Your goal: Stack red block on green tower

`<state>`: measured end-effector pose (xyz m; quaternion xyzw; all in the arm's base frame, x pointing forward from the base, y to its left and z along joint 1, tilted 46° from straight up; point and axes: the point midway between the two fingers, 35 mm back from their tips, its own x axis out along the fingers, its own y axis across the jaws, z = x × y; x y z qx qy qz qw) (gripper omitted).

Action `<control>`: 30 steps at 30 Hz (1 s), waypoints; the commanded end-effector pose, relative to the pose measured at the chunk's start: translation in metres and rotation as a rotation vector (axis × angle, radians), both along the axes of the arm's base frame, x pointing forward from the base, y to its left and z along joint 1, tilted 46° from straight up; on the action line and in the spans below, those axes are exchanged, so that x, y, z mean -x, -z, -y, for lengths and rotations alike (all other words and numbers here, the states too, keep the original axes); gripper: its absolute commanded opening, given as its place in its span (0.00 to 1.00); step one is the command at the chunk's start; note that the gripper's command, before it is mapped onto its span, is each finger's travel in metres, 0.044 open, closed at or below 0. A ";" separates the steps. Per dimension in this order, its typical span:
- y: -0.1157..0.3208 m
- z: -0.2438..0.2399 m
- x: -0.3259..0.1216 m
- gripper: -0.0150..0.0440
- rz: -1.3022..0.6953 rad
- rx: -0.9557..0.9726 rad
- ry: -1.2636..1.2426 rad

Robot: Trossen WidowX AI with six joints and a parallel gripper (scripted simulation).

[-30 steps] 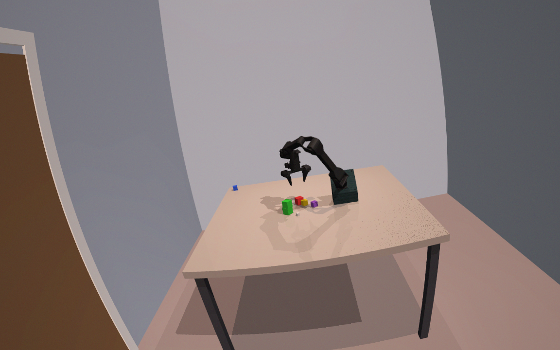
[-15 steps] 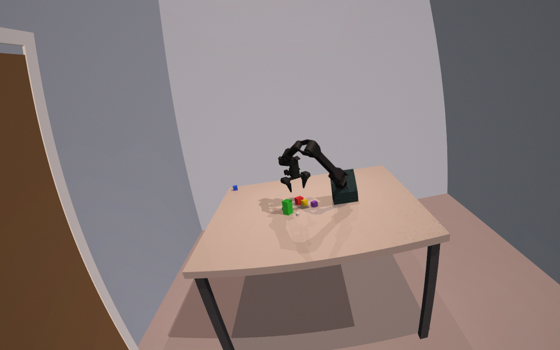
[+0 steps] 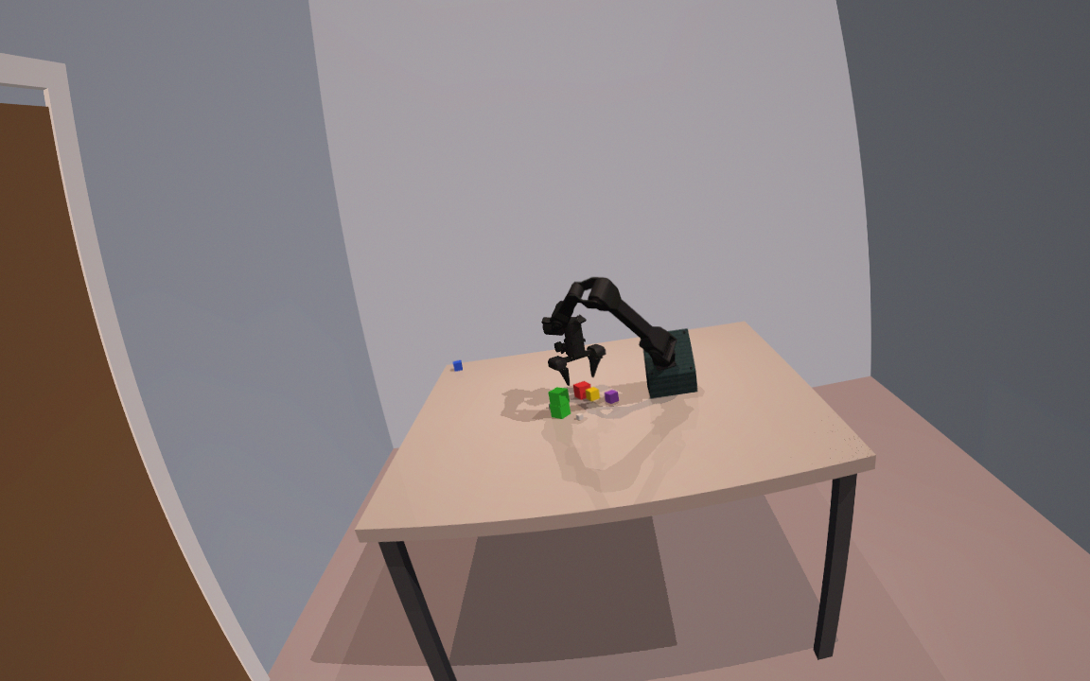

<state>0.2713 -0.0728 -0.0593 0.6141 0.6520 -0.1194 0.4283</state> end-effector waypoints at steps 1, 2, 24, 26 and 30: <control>0.005 -0.007 0.000 1.00 -0.002 -0.007 0.001; 0.006 -0.008 -0.001 1.00 -0.002 -0.007 0.001; 0.030 -0.033 -0.004 1.00 -0.002 -0.009 0.001; 0.030 -0.033 -0.004 1.00 -0.002 -0.010 0.001; 0.030 -0.033 -0.004 1.00 -0.002 -0.010 0.001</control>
